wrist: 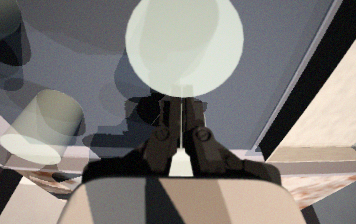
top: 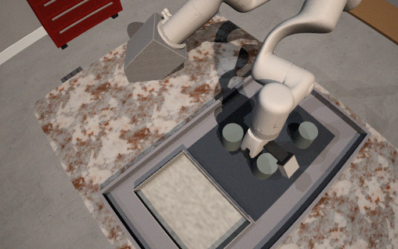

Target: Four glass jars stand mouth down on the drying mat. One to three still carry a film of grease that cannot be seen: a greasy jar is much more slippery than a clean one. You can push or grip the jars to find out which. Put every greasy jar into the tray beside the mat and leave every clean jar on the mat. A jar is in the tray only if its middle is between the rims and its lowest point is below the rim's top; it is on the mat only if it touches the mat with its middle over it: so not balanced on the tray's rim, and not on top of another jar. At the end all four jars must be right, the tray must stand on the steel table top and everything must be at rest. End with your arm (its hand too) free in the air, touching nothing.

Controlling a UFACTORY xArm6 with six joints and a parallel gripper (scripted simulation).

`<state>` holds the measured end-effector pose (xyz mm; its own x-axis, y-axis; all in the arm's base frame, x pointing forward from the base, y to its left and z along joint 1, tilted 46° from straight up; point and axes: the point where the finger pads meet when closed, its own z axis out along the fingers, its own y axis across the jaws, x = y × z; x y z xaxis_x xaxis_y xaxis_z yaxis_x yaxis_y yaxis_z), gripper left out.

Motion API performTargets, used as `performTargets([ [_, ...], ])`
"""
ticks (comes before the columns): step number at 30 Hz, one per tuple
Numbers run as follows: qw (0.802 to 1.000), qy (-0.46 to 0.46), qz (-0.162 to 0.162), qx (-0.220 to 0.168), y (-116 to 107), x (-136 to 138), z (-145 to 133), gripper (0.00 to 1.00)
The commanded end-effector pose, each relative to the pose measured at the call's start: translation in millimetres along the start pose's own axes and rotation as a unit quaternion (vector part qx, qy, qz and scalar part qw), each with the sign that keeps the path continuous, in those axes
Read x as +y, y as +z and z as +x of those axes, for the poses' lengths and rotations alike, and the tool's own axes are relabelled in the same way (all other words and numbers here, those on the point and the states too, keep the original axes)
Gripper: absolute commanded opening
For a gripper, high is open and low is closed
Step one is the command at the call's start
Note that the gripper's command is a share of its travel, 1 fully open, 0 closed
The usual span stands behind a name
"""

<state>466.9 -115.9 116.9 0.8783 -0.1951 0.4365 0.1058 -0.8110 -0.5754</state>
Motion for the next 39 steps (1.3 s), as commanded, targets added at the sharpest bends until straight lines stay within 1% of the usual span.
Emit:
performTargets([
  [1,1.0,-0.001,-0.001,0.001,-1.5,0.2,1.9,0.0],
  [39,1.0,-0.001,-0.001,0.001,-5.0,0.2,6.3,0.0],
])
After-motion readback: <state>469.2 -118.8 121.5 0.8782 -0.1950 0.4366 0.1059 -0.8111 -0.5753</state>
